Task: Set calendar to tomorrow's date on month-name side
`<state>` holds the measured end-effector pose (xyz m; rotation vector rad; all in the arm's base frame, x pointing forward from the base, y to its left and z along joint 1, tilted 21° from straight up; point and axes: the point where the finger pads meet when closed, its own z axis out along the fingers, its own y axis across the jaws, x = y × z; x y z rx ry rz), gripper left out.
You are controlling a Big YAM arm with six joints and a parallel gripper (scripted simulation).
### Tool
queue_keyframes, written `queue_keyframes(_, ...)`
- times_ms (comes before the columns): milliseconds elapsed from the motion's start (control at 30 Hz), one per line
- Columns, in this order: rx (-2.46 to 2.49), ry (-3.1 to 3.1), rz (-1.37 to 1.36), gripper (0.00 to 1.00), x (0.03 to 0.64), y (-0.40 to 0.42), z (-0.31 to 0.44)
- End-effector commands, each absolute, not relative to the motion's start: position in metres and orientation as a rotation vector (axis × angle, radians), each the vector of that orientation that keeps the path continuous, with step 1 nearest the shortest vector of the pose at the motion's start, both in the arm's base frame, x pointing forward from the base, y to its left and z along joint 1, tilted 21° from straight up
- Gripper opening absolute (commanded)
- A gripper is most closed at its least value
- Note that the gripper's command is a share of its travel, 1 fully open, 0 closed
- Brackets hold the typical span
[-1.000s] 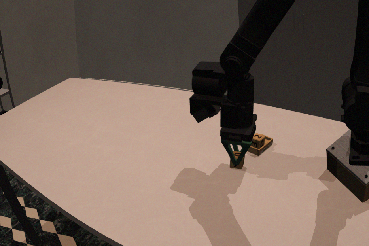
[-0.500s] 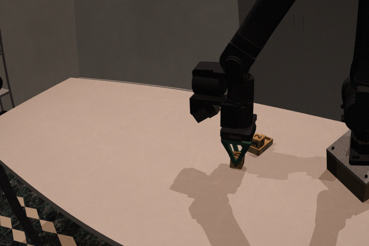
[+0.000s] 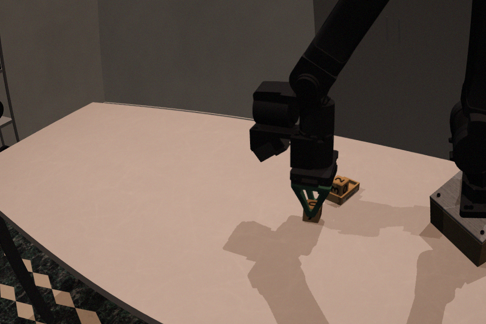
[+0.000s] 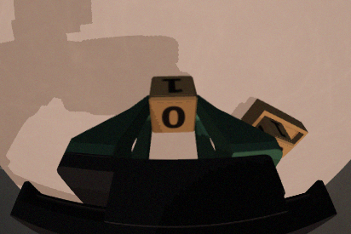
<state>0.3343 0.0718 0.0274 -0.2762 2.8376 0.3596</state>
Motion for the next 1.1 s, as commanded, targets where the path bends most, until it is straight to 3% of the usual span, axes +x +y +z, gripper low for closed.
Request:
queue_keyframes(0,-0.289,2.817,0.358,0.26,0.3473,0.0783,0.0340)
queue_keyframes(1067,-0.294,2.819,0.358,0.26,0.3481,0.0785,0.0344)
